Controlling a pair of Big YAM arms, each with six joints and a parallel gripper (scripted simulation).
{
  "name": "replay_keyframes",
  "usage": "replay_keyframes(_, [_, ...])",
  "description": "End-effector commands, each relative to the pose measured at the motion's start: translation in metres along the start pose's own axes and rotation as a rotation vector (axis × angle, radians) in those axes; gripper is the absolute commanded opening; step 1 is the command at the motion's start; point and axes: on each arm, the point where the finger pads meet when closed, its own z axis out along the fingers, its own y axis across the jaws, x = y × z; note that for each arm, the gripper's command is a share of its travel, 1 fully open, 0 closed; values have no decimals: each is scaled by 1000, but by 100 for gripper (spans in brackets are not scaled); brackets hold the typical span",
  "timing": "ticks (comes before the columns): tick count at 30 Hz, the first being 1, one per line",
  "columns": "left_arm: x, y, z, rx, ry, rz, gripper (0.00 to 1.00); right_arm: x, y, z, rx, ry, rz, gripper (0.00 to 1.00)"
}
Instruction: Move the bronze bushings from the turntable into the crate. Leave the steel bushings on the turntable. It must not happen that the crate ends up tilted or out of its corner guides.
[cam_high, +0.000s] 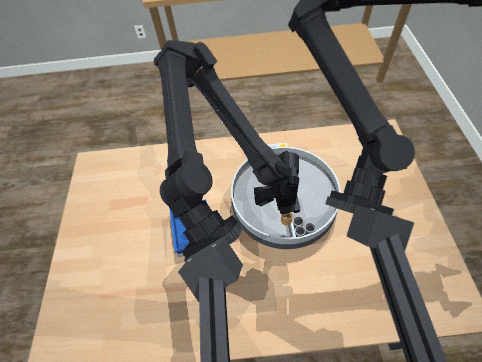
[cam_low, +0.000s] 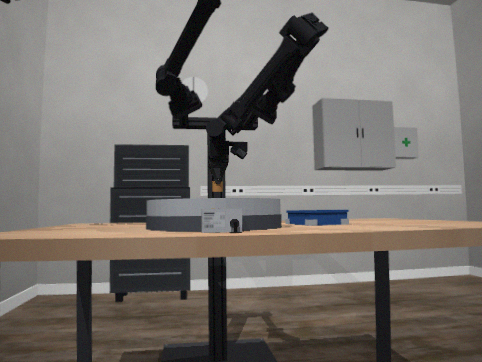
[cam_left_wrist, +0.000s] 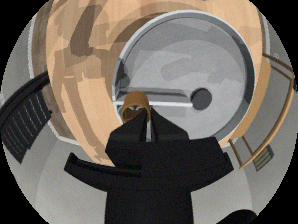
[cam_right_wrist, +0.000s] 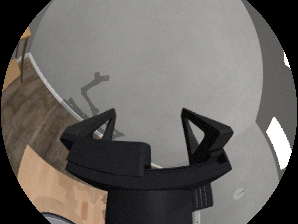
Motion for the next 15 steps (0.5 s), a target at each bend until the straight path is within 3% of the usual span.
replay_keyframes(1, [-40, -9, -7, 8, -5, 32, 0, -33, -7, -4, 15, -54, -9, 100])
replay_keyframes(11, [-143, -36, -10, -10, -3, 45, 0, -33, -7, -4, 15, -54, -9, 100])
replay_keyframes(15, [-163, -43, -10, -9, -2, 45, 0, -33, -7, -4, 15, -54, -9, 100])
